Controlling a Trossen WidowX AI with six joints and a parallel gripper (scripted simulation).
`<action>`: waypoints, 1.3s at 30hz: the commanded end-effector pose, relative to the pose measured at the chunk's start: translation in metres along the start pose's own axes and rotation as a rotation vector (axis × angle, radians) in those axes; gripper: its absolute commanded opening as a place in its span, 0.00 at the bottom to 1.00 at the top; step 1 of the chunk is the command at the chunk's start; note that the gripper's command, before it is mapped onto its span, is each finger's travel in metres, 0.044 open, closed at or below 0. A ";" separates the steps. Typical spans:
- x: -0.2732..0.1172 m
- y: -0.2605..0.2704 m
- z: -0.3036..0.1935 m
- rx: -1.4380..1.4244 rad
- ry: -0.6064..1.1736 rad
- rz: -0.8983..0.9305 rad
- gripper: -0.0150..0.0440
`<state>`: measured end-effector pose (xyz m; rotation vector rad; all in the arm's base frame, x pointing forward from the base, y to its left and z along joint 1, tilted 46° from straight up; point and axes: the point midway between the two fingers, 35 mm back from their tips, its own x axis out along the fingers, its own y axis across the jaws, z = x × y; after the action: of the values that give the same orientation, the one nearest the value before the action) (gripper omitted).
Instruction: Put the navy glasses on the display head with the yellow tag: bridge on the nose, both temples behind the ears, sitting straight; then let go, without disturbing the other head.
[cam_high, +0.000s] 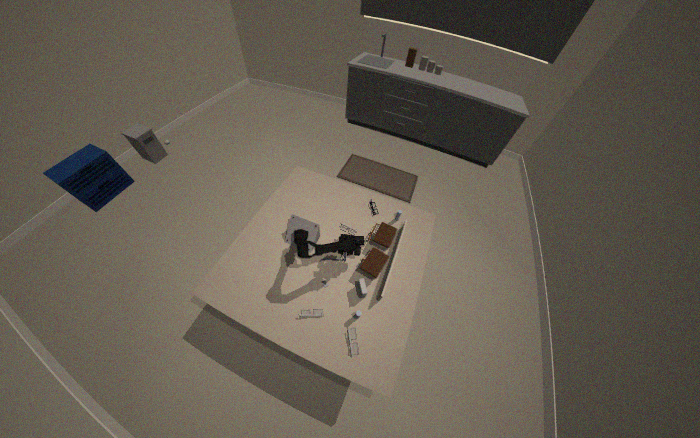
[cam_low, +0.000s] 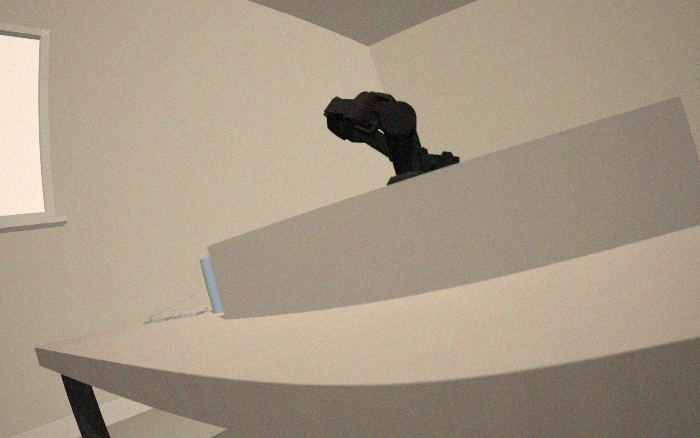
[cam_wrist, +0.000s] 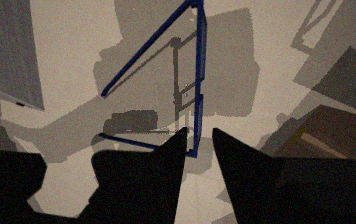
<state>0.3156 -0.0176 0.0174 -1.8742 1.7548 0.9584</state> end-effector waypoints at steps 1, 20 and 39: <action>0.008 0.000 0.000 -0.007 0.005 0.002 0.46; 0.029 0.000 -0.001 -0.007 0.008 0.003 0.46; 0.030 0.002 0.000 -0.004 0.004 0.005 0.28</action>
<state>0.3132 -0.0390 -0.0029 -1.8760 1.7622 0.9608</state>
